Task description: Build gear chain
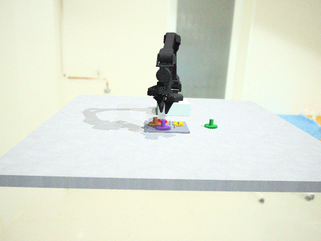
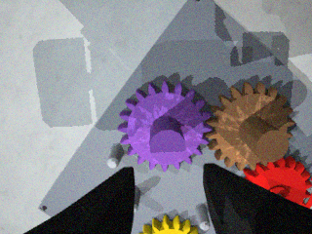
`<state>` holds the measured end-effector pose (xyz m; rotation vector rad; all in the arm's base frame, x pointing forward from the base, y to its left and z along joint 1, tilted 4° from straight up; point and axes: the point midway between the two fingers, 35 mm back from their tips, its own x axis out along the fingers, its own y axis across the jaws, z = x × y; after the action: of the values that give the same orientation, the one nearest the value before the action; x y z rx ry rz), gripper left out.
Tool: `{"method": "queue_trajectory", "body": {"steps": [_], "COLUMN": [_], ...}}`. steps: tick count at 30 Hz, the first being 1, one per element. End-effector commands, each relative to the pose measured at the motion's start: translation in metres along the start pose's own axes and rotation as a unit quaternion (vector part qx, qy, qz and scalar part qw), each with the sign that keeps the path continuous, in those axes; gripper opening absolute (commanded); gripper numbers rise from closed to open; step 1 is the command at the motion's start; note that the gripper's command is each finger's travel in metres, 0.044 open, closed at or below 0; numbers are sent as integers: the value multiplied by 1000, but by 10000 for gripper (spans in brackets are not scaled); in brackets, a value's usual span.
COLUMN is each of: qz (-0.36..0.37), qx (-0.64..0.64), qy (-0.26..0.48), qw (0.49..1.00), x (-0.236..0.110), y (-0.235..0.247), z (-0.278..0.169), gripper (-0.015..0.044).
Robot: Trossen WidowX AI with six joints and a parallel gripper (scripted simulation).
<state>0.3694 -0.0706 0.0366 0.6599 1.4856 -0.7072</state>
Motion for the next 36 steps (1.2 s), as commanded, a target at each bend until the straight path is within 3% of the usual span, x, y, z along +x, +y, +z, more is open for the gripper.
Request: {"method": "queue_trajectory", "body": {"steps": [1, 11, 19, 36], "qz": [-1, 21, 11, 11], "qx": [-13, -311, -544, -548], "qy": [3, 7, 9, 9], "qw": [1000, 950, 839, 836], "x": [3, 2, 0, 24], "y": [4, 82, 103, 101], "z": [-5, -126, -240, -242], "gripper": [193, 440, 440, 440]}}
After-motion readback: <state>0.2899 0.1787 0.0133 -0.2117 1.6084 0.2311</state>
